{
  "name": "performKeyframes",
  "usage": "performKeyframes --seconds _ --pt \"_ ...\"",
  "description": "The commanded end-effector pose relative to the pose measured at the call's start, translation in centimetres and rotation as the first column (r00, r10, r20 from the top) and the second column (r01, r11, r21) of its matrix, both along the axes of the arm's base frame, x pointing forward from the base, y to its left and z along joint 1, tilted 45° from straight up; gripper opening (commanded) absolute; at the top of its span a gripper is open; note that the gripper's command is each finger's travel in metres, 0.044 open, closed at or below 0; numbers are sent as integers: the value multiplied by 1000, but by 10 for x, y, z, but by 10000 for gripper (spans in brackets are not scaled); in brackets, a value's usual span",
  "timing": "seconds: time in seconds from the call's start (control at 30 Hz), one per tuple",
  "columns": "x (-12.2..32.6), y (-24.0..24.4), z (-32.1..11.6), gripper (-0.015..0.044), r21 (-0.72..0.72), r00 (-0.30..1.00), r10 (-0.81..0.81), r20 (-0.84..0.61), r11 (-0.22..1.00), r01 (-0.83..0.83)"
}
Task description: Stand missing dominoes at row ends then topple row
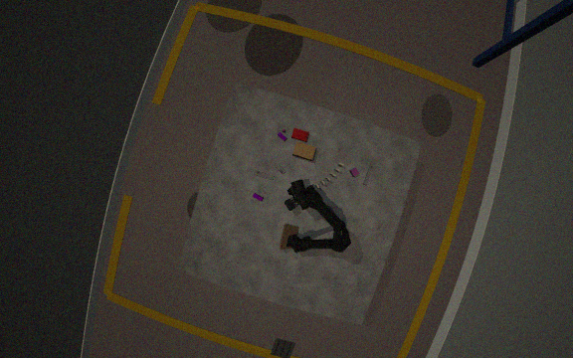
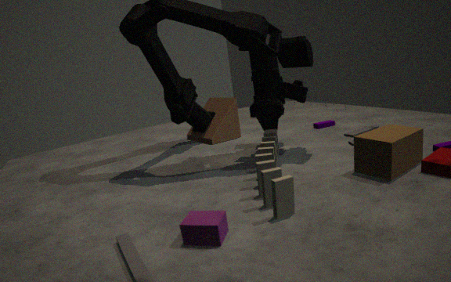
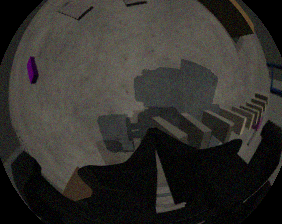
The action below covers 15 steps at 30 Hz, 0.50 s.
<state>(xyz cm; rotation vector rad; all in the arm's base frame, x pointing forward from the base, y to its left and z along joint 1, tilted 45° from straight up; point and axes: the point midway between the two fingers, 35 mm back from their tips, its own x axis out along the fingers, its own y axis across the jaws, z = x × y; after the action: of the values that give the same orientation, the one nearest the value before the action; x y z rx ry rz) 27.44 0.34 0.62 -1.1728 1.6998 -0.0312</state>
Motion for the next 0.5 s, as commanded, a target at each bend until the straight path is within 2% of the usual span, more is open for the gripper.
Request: performKeyframes --seconds 0.0,0.27,0.47 --pt "0 1 1 0 1 1000 -1 -1 1000 1" --pt "16 27 52 0 -1 1000 1 -2 1000 -1" --pt "16 28 57 0 -3 1000 3 0 1000 -3"
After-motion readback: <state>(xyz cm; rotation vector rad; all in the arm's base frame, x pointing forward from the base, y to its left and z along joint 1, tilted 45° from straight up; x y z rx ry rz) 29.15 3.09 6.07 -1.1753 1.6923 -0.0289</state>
